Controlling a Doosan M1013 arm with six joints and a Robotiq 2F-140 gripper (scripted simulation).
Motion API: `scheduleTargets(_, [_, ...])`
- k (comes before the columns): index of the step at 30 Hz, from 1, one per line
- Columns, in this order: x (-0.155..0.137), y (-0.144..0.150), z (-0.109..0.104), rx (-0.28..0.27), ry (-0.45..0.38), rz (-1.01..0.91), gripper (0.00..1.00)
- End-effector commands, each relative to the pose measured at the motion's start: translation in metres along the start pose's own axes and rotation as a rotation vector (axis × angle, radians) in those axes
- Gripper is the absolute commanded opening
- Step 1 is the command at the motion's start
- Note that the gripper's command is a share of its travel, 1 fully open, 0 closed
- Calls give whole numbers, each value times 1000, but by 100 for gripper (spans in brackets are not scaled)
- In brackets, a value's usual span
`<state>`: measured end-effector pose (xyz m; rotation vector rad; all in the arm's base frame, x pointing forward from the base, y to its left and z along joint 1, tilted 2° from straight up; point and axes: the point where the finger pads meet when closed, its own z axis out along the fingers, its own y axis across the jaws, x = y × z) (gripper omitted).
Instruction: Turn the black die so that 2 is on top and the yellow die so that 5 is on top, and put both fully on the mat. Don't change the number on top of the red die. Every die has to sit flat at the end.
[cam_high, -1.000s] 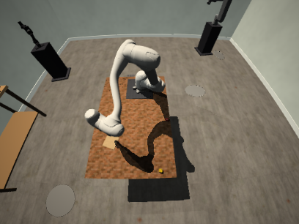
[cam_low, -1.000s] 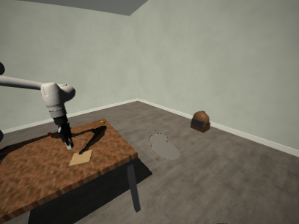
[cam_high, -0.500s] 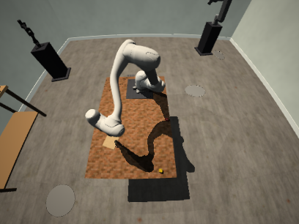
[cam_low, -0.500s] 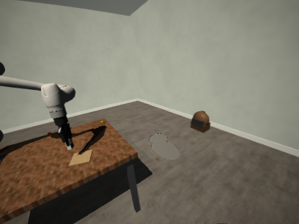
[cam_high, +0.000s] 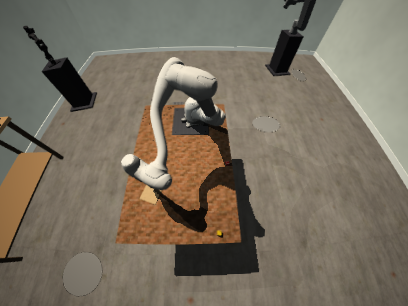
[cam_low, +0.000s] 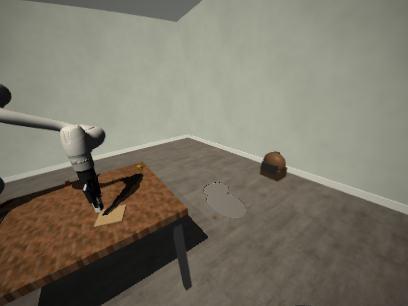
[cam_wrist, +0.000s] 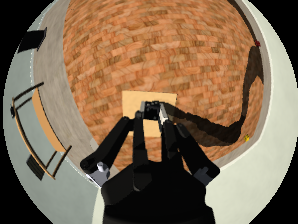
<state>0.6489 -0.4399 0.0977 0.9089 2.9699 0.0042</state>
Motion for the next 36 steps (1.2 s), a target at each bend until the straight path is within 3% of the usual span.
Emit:
scheduleTargets(1, [0,0,16,0,0,0,24])
scheduleTargets(10, [0,0,38,0,0,0,24])
scheduleTargets(36, [0,0,39,0,0,0,24])
